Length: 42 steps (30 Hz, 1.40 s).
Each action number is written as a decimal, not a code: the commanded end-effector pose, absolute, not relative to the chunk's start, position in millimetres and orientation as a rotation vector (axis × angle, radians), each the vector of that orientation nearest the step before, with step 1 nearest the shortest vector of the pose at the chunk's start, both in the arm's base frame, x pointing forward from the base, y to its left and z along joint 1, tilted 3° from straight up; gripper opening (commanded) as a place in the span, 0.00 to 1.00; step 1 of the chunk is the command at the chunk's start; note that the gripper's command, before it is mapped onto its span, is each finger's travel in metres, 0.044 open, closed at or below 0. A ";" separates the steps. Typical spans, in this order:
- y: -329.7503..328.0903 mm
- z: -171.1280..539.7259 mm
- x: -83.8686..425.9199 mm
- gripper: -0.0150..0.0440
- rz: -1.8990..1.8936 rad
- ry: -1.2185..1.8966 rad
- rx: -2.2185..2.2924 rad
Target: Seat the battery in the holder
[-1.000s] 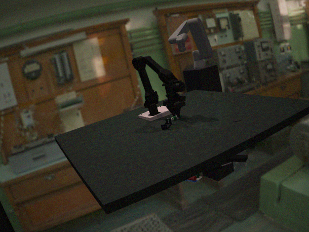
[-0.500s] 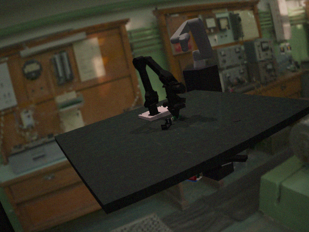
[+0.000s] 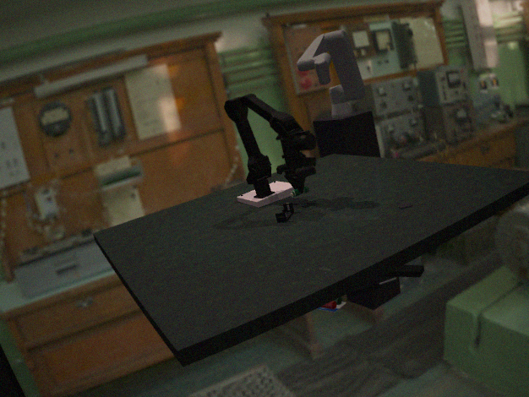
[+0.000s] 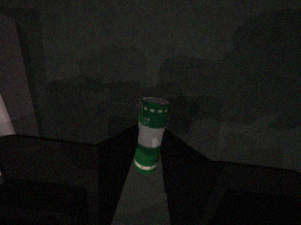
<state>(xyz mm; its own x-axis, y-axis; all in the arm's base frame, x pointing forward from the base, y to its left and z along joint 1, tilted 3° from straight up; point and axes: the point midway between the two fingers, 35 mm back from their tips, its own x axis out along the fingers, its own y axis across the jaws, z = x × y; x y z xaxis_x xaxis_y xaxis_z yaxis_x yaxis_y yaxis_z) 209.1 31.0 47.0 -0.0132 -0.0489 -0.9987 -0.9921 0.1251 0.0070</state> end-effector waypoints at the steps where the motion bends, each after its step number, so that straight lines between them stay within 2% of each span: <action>1: 31.1 59.0 208.5 0.38 1.092 1.307 -1.150; 5: 27.8 60.6 212.1 0.38 1.021 1.343 -1.083; 23: -20.8 78.6 248.3 0.38 0.159 1.570 -0.249; 42: -86.2 94.5 271.8 0.38 -0.722 1.429 0.635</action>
<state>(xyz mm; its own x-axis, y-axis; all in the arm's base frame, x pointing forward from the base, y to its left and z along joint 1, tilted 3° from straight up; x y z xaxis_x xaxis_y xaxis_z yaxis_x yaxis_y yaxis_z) 269.3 -74.7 94.6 0.0156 -0.0618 -0.9980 0.6457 0.7627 -0.0372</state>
